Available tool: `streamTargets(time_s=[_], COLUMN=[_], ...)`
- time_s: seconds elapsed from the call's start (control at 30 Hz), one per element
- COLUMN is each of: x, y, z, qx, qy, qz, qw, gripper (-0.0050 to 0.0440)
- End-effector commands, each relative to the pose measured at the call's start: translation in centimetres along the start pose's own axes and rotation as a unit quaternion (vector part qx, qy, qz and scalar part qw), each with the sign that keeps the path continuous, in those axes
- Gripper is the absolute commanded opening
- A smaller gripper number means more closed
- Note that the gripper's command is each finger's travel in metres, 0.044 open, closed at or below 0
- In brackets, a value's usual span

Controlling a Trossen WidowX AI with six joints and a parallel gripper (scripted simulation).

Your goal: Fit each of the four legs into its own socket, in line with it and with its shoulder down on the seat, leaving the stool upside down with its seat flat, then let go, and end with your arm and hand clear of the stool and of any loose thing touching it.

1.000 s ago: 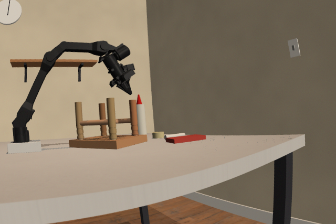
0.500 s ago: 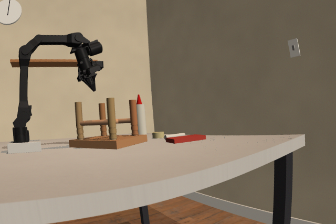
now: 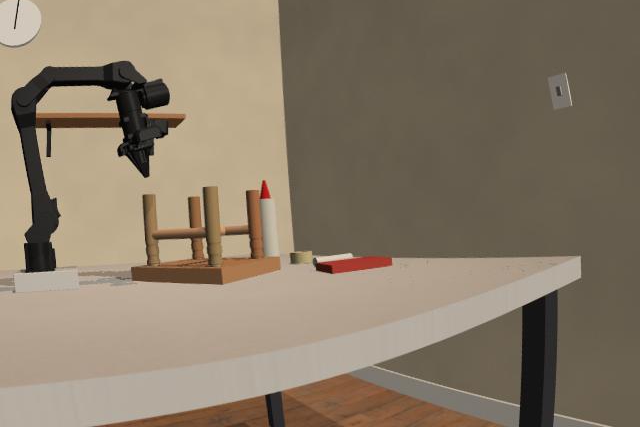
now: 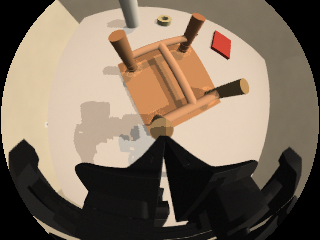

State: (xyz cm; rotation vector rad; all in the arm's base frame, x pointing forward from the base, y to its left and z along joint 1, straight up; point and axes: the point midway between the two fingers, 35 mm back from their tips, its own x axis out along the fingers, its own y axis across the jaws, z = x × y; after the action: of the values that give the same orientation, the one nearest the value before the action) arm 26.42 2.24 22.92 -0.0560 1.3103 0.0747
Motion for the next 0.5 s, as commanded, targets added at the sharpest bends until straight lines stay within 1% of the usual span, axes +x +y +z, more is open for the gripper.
streamTargets(time_s=[0.0, 0.07, 0.23, 0.47], x=[0.3, 0.3, 2.2, 3.0], y=[0.1, 0.1, 0.1, 0.1], z=[-0.4, -0.4, -1.0, -1.2], qx=[-0.002, -0.002, -0.002, -0.002], qy=[0.003, 0.003, 0.003, 0.003], qz=[0.002, 0.002, 0.002, 0.002], qw=[1.0, 1.0, 1.0, 1.0], gripper=[0.0, 0.0, 0.0, 0.0])
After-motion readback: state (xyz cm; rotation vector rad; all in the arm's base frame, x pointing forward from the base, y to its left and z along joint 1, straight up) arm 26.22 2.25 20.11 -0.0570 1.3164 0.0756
